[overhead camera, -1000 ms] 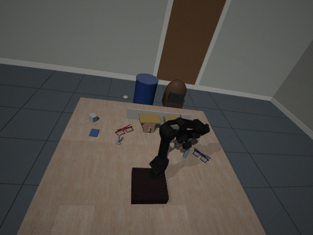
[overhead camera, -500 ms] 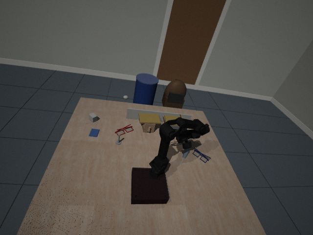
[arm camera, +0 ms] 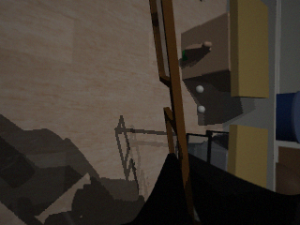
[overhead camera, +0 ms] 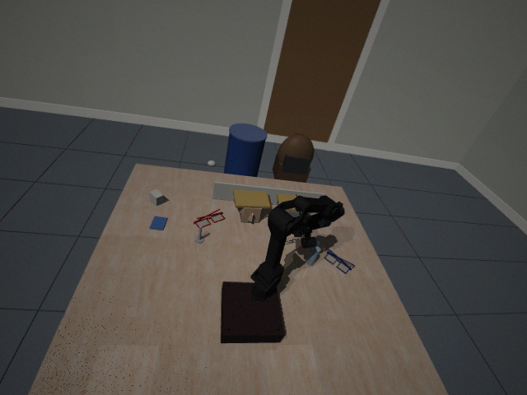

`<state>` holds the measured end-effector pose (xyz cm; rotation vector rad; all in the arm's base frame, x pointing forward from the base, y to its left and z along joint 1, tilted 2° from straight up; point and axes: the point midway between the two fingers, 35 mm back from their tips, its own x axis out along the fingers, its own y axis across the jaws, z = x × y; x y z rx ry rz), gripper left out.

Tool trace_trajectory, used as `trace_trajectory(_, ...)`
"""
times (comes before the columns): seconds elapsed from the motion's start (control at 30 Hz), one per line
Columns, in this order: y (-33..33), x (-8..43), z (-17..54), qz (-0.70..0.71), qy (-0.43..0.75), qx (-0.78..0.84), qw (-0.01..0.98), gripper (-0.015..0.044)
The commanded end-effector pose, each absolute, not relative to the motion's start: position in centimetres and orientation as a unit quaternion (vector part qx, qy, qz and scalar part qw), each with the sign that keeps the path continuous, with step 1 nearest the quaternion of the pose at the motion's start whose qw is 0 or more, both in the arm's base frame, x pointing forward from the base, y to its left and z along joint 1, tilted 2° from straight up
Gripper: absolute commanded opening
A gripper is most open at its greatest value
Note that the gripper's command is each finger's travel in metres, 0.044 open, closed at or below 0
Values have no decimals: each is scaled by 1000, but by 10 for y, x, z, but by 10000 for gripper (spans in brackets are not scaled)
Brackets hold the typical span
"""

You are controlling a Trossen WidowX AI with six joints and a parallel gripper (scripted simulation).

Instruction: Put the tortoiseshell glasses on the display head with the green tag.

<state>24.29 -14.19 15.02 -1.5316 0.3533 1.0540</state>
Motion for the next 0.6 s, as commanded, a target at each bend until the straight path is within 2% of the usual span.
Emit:
trace_trajectory(0.0,-130,246,144,477,177,-634,582,0)
trace_trajectory(0.57,-82,253,126,541,295,-569,545,0)
